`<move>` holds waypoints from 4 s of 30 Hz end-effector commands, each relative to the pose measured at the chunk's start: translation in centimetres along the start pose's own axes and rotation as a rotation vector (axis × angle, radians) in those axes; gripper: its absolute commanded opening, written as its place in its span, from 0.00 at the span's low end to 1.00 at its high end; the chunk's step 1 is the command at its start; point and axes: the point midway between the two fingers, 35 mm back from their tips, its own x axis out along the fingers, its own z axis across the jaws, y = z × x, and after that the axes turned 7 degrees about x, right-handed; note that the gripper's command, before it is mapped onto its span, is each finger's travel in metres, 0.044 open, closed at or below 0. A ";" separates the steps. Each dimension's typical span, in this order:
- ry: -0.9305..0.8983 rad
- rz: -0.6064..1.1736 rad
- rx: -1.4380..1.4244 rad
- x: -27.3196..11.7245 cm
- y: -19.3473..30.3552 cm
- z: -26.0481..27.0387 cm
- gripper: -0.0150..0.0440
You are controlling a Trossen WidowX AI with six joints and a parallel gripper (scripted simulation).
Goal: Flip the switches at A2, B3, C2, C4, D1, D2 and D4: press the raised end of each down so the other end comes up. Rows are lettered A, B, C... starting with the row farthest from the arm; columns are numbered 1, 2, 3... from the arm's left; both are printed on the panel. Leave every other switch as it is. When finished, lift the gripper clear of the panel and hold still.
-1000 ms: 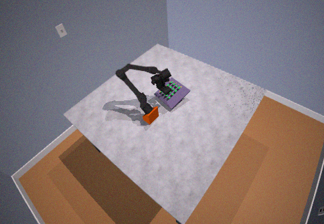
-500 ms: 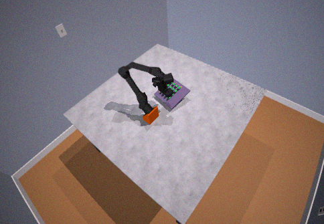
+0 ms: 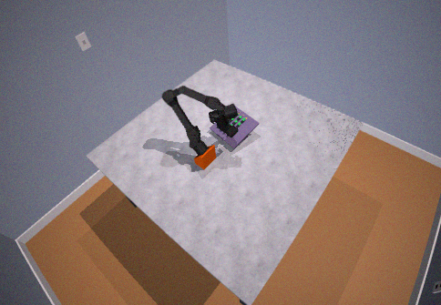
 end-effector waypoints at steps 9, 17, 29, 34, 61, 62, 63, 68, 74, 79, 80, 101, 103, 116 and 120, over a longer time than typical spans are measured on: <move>-0.009 0.003 0.011 1.6 0.2 0.0 0.25; -0.009 0.002 0.010 2.7 0.2 0.0 0.25; -0.009 0.002 0.010 2.8 0.2 0.0 0.25; -0.009 0.002 0.010 2.8 0.2 0.0 0.25; -0.009 0.002 0.010 3.0 0.2 0.1 0.25; -0.009 0.002 0.010 3.0 0.2 0.1 0.25; -0.009 0.002 0.010 3.0 0.2 0.1 0.25; -0.009 0.002 0.010 3.1 0.2 0.1 0.25; -0.009 0.002 0.010 3.2 0.2 0.1 0.25; -0.009 0.002 0.010 3.2 0.2 0.1 0.25; -0.009 0.002 0.010 3.2 0.2 0.1 0.25; -0.003 0.028 0.011 -2.9 -0.1 -0.1 0.25; -0.004 0.029 0.011 -3.2 0.0 0.0 0.25; -0.007 0.028 0.010 -3.7 -6.4 5.6 0.25; -0.007 0.028 0.010 -3.7 -6.4 5.6 0.25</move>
